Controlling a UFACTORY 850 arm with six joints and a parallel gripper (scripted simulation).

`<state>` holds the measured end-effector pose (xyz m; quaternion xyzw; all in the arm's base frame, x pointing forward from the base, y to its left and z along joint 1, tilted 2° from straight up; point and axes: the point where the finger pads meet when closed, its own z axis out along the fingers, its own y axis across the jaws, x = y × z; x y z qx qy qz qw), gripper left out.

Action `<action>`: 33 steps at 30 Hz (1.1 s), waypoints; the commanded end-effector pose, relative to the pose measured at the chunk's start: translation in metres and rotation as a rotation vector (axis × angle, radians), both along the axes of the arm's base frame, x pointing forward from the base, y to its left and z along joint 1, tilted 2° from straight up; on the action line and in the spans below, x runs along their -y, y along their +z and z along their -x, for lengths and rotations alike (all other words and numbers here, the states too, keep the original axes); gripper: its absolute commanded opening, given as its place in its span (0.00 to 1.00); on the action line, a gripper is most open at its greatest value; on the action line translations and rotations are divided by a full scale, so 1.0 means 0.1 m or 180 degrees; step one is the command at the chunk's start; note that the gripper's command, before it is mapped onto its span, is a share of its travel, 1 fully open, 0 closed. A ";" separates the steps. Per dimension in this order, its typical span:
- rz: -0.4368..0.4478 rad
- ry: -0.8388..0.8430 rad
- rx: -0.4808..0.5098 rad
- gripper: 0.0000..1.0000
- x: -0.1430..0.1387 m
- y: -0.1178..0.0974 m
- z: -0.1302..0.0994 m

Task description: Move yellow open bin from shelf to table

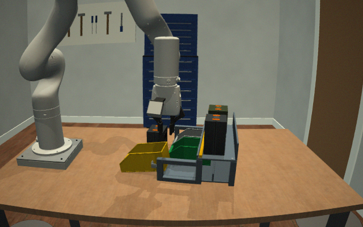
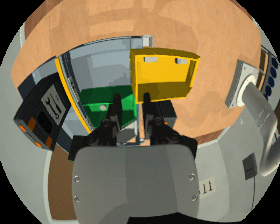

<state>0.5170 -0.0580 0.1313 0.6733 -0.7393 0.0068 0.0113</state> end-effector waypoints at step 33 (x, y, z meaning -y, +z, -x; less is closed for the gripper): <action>0.0001 0.0000 0.0008 0.33 0.00 -0.01 0.05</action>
